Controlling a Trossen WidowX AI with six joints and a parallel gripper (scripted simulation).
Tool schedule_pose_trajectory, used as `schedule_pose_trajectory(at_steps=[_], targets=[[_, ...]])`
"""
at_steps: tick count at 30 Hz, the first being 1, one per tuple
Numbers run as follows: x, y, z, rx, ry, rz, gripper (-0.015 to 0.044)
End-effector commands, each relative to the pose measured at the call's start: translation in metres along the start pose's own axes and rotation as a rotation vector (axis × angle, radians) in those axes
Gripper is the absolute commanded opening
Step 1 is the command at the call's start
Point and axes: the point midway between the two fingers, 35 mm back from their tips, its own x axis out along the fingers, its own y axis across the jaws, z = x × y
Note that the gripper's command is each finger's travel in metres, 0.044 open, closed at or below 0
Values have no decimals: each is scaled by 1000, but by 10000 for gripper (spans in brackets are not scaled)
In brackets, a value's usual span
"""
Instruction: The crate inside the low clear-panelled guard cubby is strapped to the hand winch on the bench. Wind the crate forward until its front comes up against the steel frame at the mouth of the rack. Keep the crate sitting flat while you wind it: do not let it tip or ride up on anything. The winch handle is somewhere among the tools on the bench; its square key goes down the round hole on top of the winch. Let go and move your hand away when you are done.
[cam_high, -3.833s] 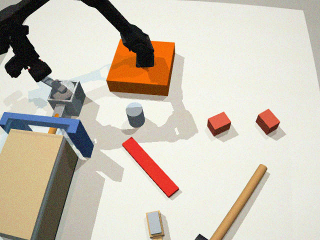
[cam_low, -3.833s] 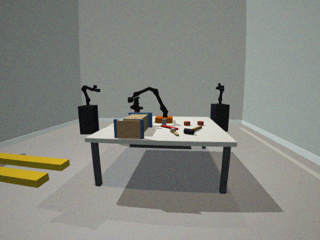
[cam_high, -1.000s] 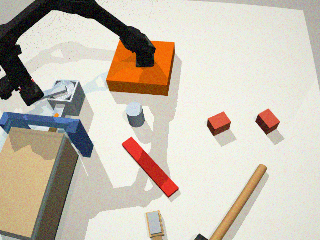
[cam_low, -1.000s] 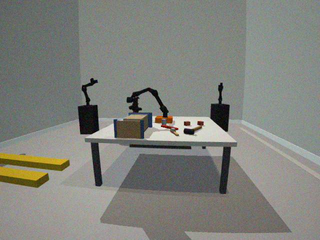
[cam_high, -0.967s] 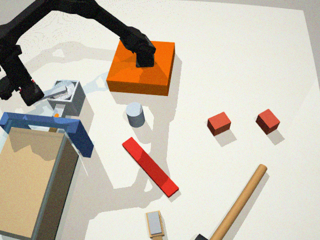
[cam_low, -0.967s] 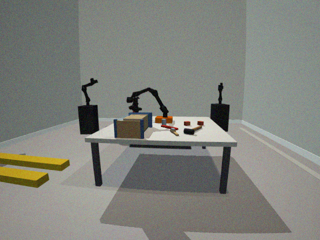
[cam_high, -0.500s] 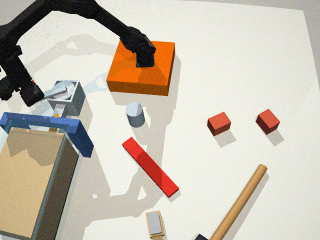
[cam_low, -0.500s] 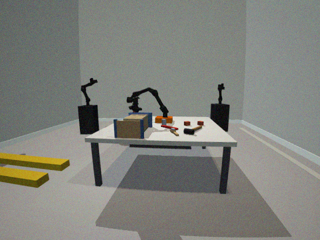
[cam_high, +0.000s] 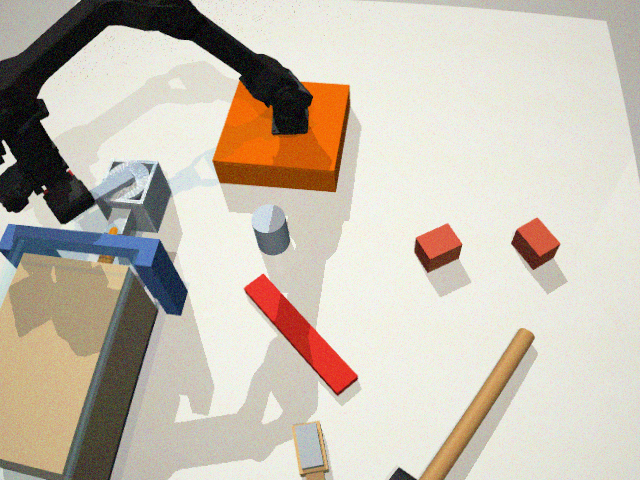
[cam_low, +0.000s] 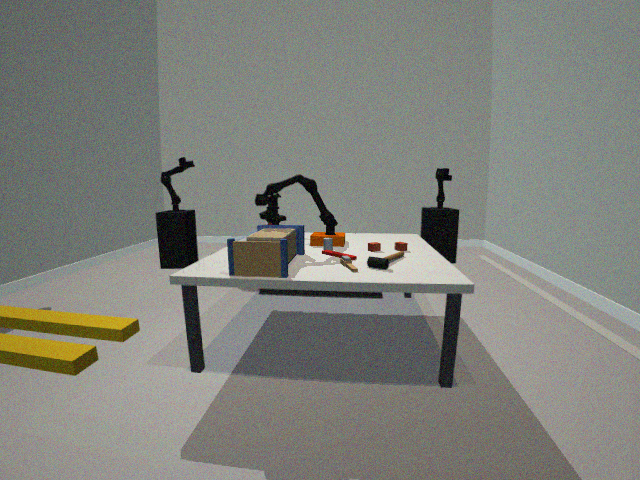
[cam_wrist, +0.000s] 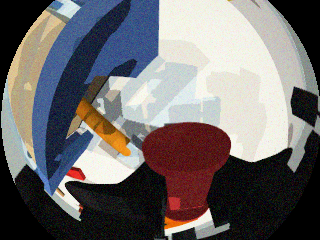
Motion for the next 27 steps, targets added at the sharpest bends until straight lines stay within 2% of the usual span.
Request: schedule_pose_trajectory(at_steps=[1, 27], targets=[[-2, 20, -1, -16, 2, 33, 0], [-3, 58, -14, -16, 3, 36, 0]])
